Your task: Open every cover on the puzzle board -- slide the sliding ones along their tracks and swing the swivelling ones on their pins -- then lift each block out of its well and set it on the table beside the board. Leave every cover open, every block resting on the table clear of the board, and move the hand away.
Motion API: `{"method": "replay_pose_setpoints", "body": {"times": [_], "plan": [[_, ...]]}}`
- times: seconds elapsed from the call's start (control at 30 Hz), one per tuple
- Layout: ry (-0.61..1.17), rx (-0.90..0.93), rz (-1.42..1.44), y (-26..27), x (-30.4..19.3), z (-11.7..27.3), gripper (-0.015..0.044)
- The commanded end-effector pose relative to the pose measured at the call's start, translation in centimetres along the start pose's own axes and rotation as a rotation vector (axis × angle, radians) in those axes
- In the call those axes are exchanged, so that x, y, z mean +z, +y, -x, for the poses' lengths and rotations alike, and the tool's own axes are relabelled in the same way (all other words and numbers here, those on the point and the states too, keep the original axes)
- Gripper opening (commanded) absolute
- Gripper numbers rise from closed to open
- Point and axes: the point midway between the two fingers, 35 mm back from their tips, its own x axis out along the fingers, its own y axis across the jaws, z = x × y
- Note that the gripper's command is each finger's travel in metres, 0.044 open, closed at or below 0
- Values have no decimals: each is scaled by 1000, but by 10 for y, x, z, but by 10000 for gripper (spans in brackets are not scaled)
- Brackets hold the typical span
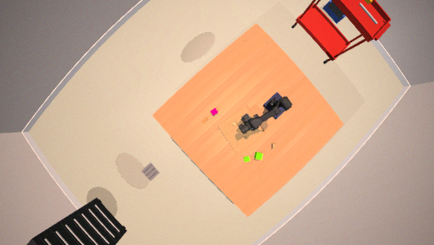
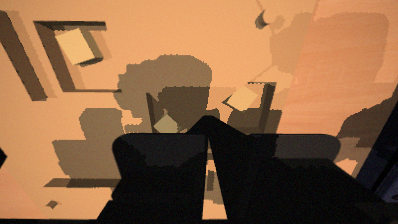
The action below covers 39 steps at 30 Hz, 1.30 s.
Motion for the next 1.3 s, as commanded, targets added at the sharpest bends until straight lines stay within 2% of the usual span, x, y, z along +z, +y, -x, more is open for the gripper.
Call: {"method": "replay_pose_setpoints", "body": {"times": [0.0,1.27], "plan": [[0,2,3,6,2,0,0],[-2,4,3,36,29,1,0]]}}
